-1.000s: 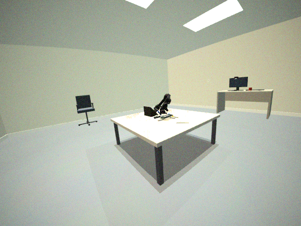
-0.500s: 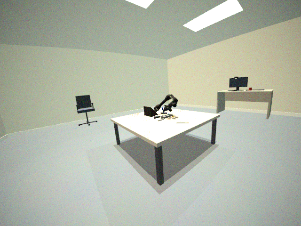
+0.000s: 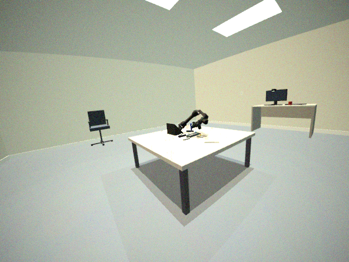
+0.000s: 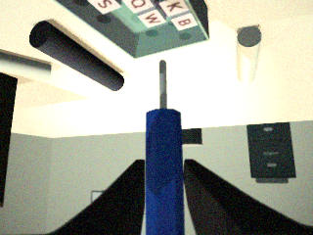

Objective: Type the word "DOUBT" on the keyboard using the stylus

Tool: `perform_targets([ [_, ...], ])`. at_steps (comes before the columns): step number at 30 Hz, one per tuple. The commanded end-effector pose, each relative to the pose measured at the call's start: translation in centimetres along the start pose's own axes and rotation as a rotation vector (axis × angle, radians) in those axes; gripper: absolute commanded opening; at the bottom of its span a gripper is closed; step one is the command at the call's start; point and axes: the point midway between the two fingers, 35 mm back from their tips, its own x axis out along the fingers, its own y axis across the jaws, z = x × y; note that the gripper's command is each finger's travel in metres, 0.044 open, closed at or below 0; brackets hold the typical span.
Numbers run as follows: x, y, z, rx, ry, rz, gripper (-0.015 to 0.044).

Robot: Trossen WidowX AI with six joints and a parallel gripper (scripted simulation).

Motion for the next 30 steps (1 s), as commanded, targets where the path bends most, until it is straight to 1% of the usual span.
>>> perform_targets([
  [1,0.8,0.1,1.5,0.000,0.007,-0.001,0.0000],
  [4,1.4,0.2,2.5,0.000,0.007,-0.001,0.0000],
  [22,1.4,0.2,2.5,0.000,0.007,-0.001,0.0000],
  [25,1.4,0.0,2.6,0.000,0.006,-0.001,0.0079],
  [30,1.4,-0.2,2.7,0.000,0.006,-0.001,0.0081],
])
